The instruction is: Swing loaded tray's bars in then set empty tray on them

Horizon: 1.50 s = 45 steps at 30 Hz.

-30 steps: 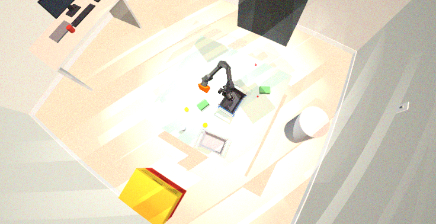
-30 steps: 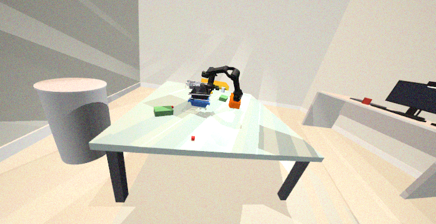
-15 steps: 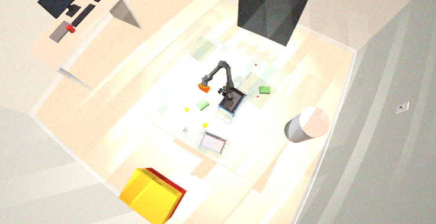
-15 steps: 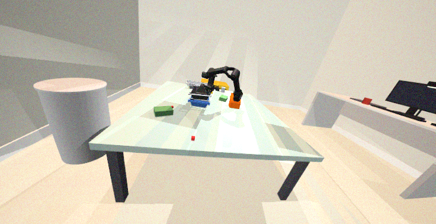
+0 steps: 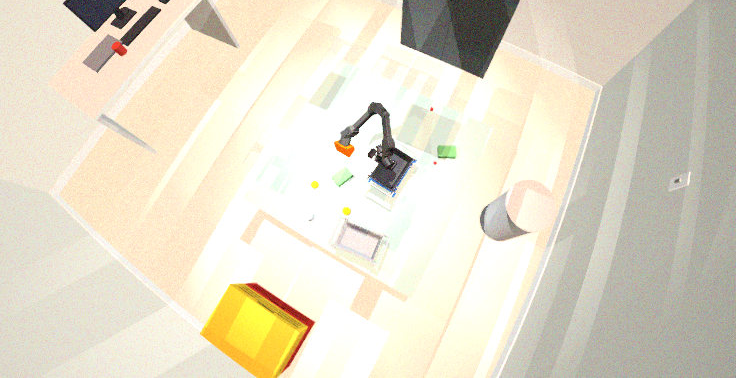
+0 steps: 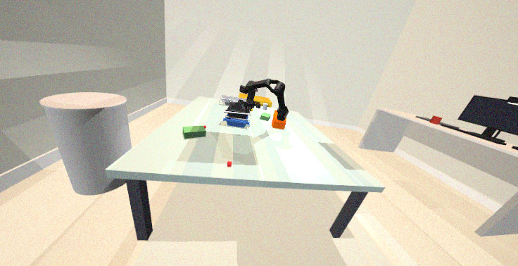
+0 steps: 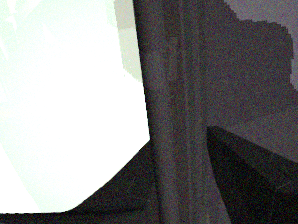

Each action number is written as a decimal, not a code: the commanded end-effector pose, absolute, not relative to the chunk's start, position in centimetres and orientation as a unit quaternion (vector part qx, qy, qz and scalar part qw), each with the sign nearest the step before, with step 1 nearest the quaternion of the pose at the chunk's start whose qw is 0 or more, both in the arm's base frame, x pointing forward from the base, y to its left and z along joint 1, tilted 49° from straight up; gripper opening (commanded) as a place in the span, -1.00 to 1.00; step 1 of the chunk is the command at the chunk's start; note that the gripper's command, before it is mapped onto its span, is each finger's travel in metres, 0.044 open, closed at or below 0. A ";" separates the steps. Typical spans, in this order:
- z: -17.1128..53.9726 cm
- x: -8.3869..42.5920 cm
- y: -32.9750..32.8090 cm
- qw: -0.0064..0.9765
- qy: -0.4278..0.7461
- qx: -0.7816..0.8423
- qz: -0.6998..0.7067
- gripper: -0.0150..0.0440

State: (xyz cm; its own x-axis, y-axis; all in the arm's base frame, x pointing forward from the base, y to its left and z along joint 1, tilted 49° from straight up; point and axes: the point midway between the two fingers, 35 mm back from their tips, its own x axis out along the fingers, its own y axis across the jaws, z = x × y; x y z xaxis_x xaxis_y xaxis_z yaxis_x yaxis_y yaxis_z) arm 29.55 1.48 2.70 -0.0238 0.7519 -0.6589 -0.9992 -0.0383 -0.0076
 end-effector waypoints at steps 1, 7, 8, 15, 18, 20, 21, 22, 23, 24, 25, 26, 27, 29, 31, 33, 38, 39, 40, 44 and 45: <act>2.7 29.3 2.3 0.640 0.238 -0.258 0.684 -0.49; 2.7 29.3 2.3 0.640 0.238 -0.258 0.684 -0.49; 2.7 29.3 2.3 0.640 0.238 -0.258 0.684 -0.49; 2.7 29.3 2.3 0.640 0.238 -0.258 0.684 -0.49; 2.7 29.3 2.3 0.640 0.238 -0.258 0.684 -0.49; 2.7 29.3 2.3 0.640 0.238 -0.258 0.684 -0.49; 2.7 29.3 2.3 0.640 0.238 -0.258 0.684 -0.49; 2.7 29.3 2.3 0.640 0.238 -0.258 0.684 -0.49; 2.7 29.3 2.3 0.640 0.238 -0.258 0.684 -0.49; 2.7 29.3 2.3 0.640 0.238 -0.258 0.684 -0.49; 2.7 29.3 2.3 0.640 0.238 -0.258 0.684 -0.49; 2.7 29.3 2.3 0.640 0.238 -0.258 0.684 -0.49; 2.7 29.3 2.3 0.640 0.238 -0.258 0.684 -0.49; 2.7 29.3 2.3 0.640 0.238 -0.258 0.684 -0.49; 2.7 29.3 2.3 0.640 0.238 -0.258 0.684 -0.49; 2.7 29.3 2.3 0.640 0.238 -0.258 0.684 -0.49; 2.7 29.5 1.7 0.647 0.241 -0.256 0.676 -0.49; 2.7 29.4 2.1 0.643 0.239 -0.257 0.681 -0.49; 2.7 29.3 2.3 0.640 0.238 -0.258 0.684 -0.49; 2.7 29.3 2.3 0.640 0.238 -0.258 0.684 -0.49; 2.7 29.3 2.3 0.640 0.238 -0.258 0.684 -0.49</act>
State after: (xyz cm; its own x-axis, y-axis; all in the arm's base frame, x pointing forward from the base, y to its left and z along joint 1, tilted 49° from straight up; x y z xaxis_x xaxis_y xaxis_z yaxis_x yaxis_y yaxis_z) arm 29.54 1.56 2.69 -0.0256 0.7519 -0.6588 -0.9992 -0.0398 -0.0065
